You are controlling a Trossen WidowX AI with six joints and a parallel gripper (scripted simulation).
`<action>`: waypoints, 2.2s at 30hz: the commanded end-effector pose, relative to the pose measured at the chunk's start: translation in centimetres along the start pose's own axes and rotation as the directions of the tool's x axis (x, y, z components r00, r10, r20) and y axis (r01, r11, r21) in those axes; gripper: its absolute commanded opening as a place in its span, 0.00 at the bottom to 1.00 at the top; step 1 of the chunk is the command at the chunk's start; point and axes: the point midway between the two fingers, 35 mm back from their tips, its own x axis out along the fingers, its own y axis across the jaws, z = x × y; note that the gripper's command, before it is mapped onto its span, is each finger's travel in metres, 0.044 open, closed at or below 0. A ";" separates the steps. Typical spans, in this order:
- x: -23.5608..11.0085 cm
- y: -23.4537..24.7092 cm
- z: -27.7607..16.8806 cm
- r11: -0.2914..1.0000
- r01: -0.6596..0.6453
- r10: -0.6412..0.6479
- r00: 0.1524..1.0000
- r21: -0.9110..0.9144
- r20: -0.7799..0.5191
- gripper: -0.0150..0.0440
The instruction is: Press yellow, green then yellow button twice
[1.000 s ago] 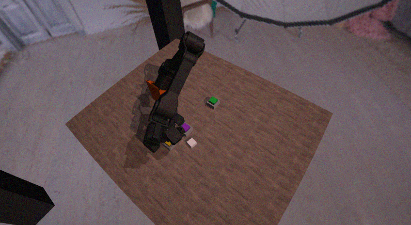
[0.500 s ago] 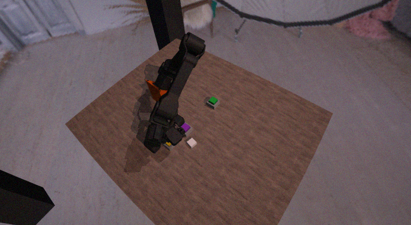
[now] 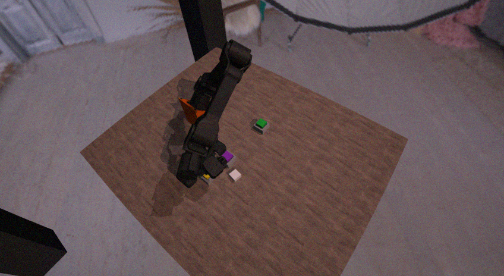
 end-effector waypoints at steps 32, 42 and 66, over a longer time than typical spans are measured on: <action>0.2 0.1 -0.1 1.000 -0.006 0.006 1.000 0.009 -0.002 0.29; 0.2 0.1 -0.1 1.000 -0.006 0.006 1.000 0.009 -0.002 0.29; -3.5 0.7 0.6 1.000 0.003 -0.002 1.000 0.011 -0.003 0.38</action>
